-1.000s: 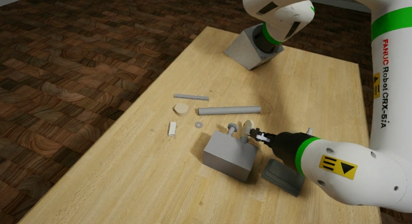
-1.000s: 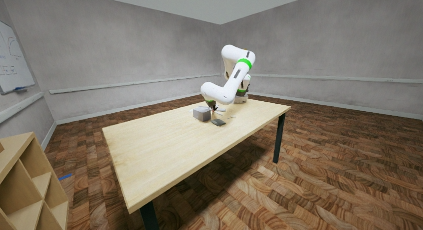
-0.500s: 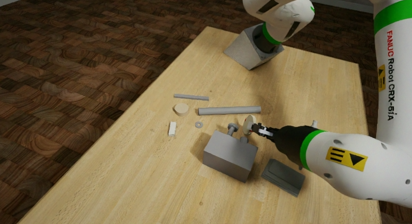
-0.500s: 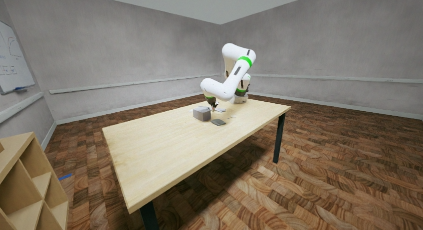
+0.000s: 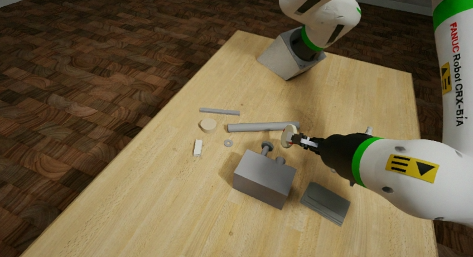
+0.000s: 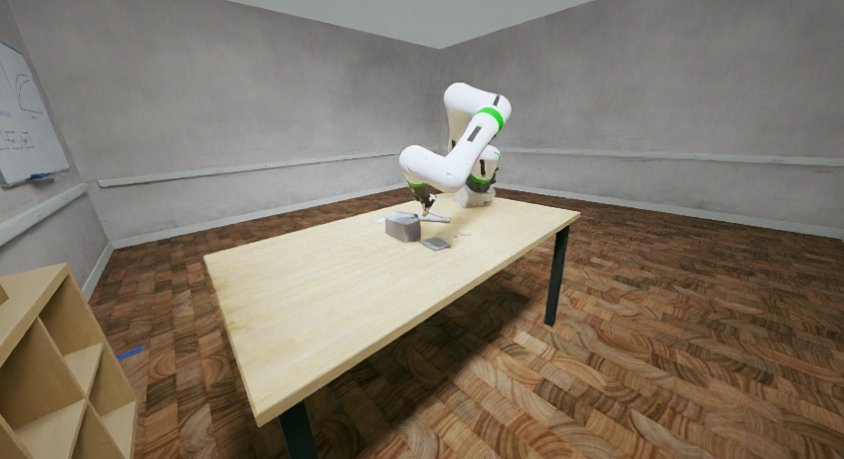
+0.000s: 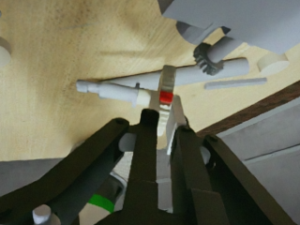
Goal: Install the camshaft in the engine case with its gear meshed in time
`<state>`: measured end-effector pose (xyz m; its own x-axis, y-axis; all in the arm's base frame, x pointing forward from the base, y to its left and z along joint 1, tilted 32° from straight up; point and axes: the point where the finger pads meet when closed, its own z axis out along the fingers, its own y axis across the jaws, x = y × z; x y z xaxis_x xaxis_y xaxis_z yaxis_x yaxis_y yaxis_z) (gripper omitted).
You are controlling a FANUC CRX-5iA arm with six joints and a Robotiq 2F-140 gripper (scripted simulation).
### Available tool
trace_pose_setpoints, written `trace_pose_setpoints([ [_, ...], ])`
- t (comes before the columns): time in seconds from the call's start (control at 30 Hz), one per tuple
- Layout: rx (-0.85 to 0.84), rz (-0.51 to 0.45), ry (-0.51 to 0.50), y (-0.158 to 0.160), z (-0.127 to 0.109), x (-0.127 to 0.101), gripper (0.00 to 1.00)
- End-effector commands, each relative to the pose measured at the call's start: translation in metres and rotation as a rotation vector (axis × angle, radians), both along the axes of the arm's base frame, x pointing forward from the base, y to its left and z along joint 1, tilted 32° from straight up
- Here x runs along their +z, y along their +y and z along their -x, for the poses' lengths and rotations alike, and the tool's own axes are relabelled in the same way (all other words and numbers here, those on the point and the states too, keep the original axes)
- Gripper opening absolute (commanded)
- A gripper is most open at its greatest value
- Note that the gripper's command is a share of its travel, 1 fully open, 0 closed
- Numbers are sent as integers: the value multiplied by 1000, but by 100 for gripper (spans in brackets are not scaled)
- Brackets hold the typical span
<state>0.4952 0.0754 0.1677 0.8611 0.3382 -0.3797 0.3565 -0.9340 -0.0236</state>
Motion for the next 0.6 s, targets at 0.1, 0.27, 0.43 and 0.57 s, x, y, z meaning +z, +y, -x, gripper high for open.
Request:
trace_pose_setpoints([
  [0.1,-1,0,-2,-3,1,6,14],
  [0.27,-1,0,-2,-4,1,6,14],
  [0.43,-1,0,-2,-4,1,6,14],
  [0.57,-1,0,-2,-4,1,6,14],
])
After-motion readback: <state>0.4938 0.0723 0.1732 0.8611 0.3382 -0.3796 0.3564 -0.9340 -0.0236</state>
